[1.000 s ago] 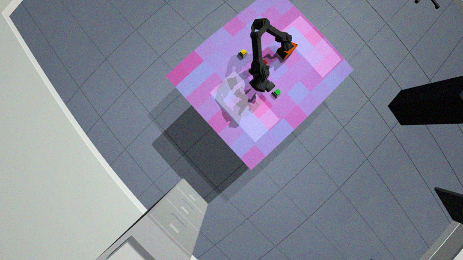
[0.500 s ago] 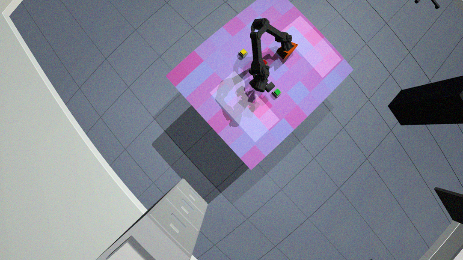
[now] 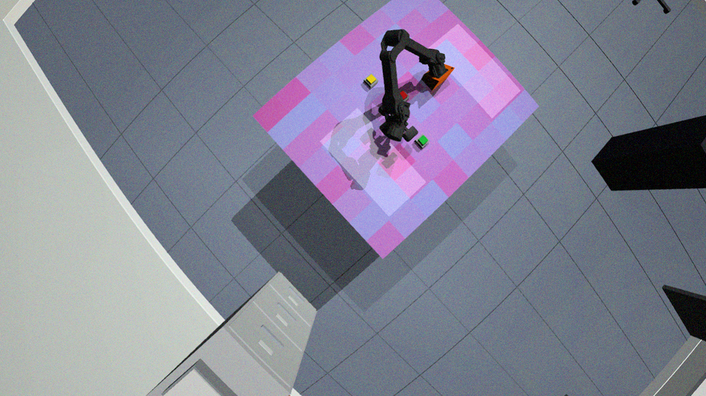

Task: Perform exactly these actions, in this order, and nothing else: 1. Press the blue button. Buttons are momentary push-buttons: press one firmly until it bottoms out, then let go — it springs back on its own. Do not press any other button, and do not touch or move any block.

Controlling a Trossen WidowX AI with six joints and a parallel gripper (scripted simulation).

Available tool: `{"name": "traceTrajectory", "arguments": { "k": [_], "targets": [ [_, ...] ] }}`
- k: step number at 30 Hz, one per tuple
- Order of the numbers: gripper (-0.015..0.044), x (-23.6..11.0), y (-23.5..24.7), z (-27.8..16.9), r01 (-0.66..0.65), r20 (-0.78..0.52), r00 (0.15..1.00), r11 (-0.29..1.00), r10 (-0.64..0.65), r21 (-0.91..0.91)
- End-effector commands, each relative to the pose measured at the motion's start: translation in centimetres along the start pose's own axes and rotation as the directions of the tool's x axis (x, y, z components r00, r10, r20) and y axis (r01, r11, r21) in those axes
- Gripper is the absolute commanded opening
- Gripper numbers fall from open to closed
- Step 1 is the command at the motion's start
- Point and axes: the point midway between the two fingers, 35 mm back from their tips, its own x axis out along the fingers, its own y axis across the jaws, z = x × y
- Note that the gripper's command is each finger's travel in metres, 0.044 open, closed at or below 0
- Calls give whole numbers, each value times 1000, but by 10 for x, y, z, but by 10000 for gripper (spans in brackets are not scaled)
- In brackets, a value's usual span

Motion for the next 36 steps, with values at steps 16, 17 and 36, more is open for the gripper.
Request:
{"name": "traceTrajectory", "arguments": {
  "k": [16,17,36],
  "targets": [
    [20,15,-2,-2,8,-6,1000,1000,-8,-5],
    [20,15,-2,-2,8,-6,1000,1000,-8,-5],
    [20,-18,-1,-2,7,-6,1000,1000,-7,-5]
  ]
}}
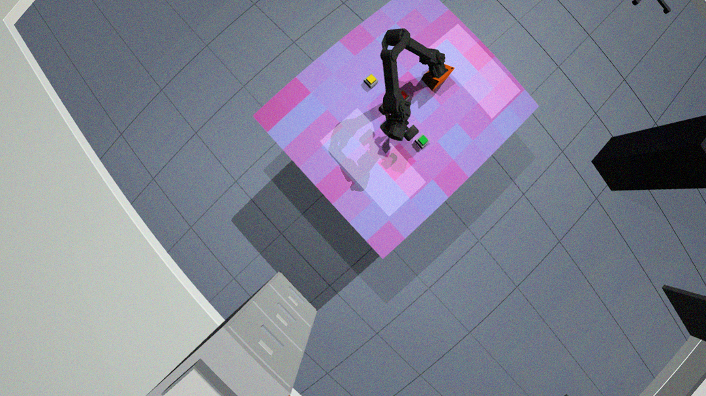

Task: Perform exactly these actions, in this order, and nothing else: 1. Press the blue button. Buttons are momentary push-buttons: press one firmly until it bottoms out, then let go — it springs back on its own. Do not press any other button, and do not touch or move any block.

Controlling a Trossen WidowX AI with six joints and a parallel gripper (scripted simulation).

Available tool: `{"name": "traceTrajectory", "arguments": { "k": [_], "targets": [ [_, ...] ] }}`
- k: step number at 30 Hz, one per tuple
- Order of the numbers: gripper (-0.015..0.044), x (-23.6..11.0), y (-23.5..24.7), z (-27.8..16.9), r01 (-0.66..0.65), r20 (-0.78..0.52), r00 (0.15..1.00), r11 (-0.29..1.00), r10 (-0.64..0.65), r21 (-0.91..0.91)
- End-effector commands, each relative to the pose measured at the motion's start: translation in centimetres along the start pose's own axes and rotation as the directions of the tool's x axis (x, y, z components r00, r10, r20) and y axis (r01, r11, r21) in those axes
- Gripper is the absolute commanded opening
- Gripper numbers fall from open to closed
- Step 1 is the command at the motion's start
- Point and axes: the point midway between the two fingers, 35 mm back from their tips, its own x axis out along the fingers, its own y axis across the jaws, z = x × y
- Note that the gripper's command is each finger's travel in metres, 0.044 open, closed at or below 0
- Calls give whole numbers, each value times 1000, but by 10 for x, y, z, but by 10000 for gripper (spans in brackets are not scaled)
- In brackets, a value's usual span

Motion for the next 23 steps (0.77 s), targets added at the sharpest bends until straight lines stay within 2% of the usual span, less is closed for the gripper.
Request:
{"name": "traceTrajectory", "arguments": {
  "k": [1,5,9,15,23],
  "targets": [
    [20,-9,0,0,-4,-3,1000,1000,4,5],
    [125,-19,23,-4,-18,-1,1000,1000,18,-18],
    [230,-45,83,-24,-39,-3,999,997,39,-60],
    [387,-71,148,-60,-21,-5,1000,1000,21,-6],
    [400,-74,156,-66,-16,-4,1000,1000,16,4]
  ]
}}
